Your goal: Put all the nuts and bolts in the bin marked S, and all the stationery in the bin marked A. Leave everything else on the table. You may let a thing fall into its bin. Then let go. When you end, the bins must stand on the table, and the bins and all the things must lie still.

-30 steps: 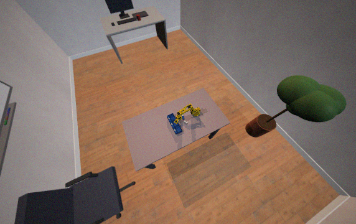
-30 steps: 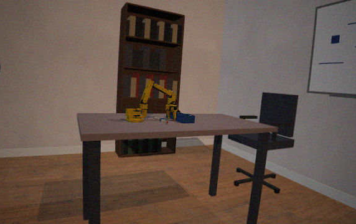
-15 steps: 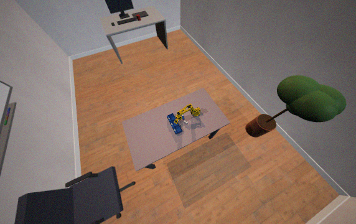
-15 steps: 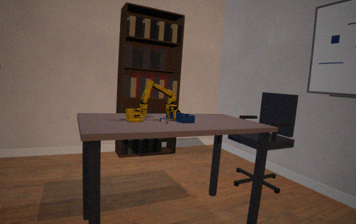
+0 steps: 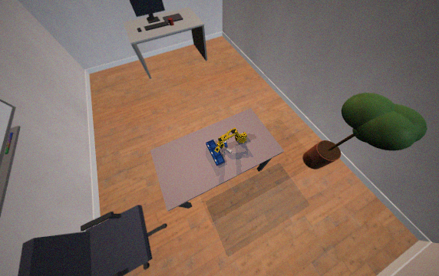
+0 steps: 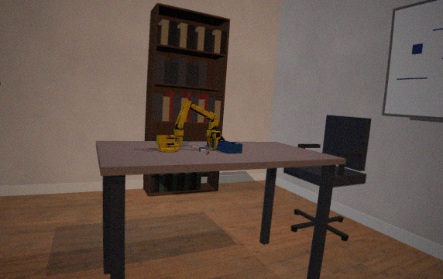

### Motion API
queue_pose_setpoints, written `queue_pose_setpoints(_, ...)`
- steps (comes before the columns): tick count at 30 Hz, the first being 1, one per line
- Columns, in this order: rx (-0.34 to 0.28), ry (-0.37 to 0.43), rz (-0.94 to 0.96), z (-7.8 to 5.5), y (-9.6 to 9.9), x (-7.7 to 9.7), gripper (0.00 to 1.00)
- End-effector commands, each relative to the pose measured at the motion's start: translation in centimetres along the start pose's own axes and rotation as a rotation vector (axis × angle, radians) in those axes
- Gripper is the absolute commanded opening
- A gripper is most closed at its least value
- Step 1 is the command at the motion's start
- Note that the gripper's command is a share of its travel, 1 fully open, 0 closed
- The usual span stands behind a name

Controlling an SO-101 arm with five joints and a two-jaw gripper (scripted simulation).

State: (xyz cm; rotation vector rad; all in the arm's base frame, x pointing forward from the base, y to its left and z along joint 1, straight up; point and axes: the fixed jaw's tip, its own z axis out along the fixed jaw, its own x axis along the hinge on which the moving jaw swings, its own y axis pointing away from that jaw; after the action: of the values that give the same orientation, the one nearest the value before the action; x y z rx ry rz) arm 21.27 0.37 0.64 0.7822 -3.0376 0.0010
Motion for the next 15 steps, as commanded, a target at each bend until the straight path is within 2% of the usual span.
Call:
queue_pose_setpoints(1, 0.01, -0.021, -0.006, -0.27, -0.26, -0.19, 0.08)
queue_pose_setpoints(15, 0.01, -0.021, -0.006, -0.27, -0.26, -0.19, 0.01)
